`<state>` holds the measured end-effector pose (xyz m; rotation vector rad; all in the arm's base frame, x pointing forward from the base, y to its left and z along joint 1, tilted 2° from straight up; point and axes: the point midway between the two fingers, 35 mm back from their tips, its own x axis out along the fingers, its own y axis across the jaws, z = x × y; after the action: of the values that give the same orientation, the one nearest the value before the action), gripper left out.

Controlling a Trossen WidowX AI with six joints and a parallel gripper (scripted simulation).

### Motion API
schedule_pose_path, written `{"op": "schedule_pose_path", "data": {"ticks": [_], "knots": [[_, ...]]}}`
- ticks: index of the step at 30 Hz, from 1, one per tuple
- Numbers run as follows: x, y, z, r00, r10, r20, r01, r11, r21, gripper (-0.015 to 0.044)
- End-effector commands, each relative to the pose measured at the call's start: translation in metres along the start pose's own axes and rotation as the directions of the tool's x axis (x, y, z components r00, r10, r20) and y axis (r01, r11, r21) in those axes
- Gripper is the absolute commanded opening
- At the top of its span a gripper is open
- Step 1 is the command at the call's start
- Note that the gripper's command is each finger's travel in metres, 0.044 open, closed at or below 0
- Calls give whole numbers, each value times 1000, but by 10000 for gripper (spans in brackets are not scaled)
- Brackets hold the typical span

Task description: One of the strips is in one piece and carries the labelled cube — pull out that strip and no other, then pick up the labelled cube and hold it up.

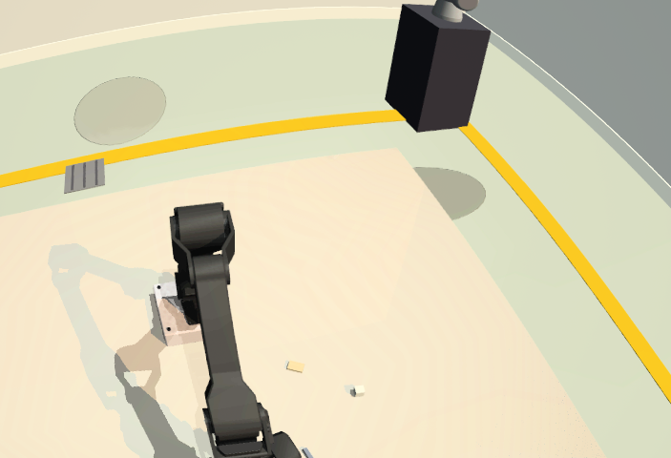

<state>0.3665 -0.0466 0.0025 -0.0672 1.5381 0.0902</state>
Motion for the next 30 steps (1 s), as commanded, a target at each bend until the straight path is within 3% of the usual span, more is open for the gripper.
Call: {"op": "schedule_pose_path", "data": {"ticks": [1, 30], "knots": [[5, 0, -14, 1000, 0, -26, 0, 1000, -5, 0], [6, 1, -57, 1000, 0, -29, 0, 1000, -5, 0]]}}
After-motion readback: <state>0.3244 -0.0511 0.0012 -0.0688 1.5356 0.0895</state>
